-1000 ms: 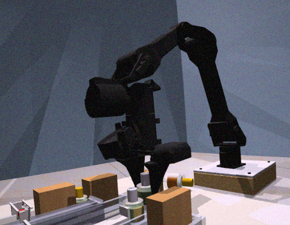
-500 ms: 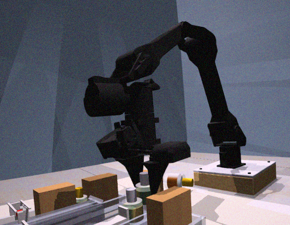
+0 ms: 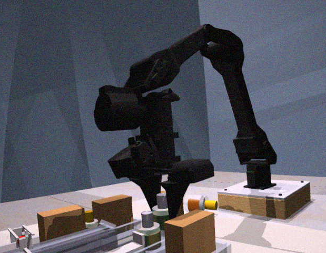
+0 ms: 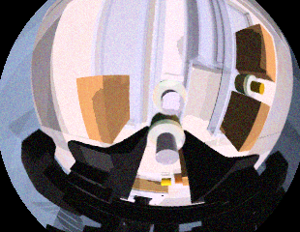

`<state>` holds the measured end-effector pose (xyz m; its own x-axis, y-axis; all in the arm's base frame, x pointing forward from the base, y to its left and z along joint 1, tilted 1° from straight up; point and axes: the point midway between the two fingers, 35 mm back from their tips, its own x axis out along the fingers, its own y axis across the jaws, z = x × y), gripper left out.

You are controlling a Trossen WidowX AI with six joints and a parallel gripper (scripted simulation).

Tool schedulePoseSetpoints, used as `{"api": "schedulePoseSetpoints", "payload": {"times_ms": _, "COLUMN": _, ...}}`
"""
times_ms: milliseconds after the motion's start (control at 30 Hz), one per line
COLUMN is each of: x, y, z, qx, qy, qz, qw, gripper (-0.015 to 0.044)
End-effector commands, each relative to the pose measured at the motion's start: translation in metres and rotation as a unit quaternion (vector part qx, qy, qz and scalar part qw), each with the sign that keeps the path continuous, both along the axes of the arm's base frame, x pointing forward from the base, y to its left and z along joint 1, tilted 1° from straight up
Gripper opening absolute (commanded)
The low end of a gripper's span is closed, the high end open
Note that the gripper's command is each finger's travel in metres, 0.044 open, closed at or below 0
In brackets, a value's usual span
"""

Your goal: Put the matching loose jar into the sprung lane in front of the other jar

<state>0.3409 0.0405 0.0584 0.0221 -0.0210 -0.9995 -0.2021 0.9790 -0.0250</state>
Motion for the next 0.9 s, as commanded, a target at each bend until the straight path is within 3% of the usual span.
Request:
{"api": "schedulePoseSetpoints", "payload": {"times_ms": 0, "x": 0.0072, "y": 0.0015, "z": 0.0033, "qx": 0.003, "qy": -0.014, "qz": -0.002, "qw": 1.000, "gripper": 0.0000}}
{"api": "schedulePoseSetpoints", "payload": {"times_ms": 867, "x": 0.0106, "y": 0.0022, "z": 0.0035, "qx": 0.003, "qy": -0.014, "qz": -0.002, "qw": 1.000, "gripper": 0.0000}}
